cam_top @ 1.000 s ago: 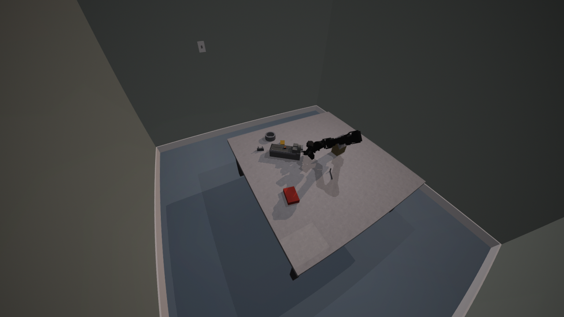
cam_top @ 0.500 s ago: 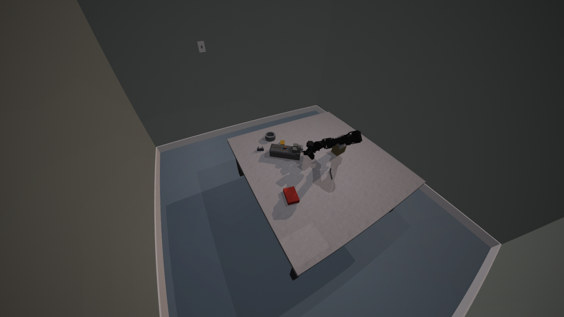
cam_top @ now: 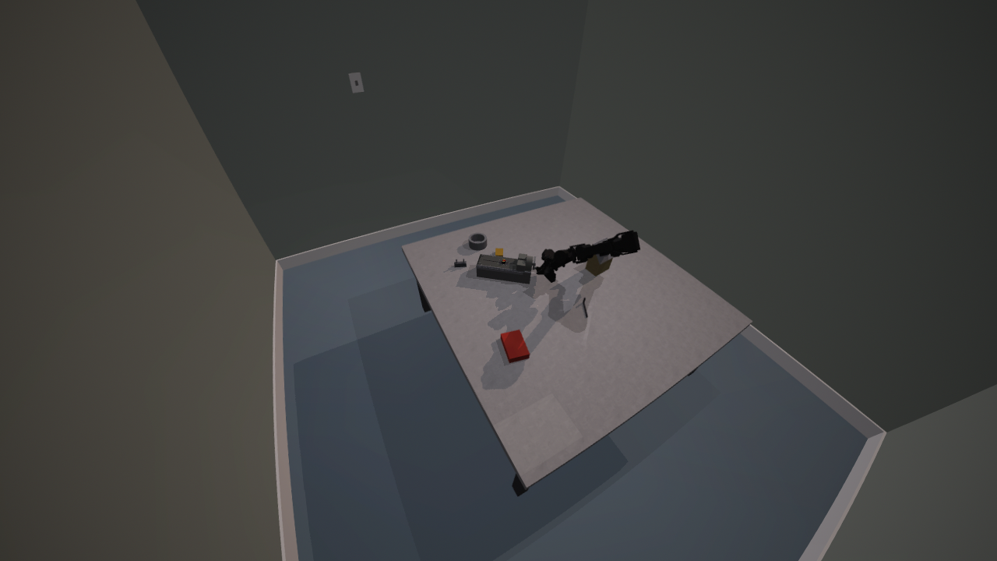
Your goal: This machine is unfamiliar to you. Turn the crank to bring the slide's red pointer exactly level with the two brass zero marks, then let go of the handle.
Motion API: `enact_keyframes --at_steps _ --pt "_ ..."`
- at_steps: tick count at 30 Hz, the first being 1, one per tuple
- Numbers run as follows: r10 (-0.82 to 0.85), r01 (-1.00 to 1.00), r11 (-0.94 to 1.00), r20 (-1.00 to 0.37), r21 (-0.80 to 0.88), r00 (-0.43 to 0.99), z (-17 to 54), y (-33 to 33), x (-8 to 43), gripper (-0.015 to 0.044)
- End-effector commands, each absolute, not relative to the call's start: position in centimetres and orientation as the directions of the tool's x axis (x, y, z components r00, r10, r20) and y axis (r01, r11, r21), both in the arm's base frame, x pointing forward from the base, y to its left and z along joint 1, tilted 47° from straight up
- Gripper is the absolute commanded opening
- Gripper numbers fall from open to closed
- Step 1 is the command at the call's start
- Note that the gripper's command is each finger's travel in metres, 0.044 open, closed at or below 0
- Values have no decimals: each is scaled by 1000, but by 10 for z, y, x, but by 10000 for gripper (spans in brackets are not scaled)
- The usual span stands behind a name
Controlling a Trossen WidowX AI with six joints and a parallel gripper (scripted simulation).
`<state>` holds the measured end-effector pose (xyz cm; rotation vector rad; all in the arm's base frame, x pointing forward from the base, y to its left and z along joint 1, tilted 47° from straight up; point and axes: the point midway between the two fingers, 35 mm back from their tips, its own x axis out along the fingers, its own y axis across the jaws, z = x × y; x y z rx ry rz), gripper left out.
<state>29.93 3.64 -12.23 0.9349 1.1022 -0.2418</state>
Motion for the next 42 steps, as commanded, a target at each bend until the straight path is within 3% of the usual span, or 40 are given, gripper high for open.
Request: enact_keyframes --at_steps 1,32,42 --pt "270 594 606 -840 528 471 -122 37 300 0" --pt "265 593 611 -842 523 469 -122 37 299 0" --pt "265 593 611 -842 523 469 -122 37 299 263"
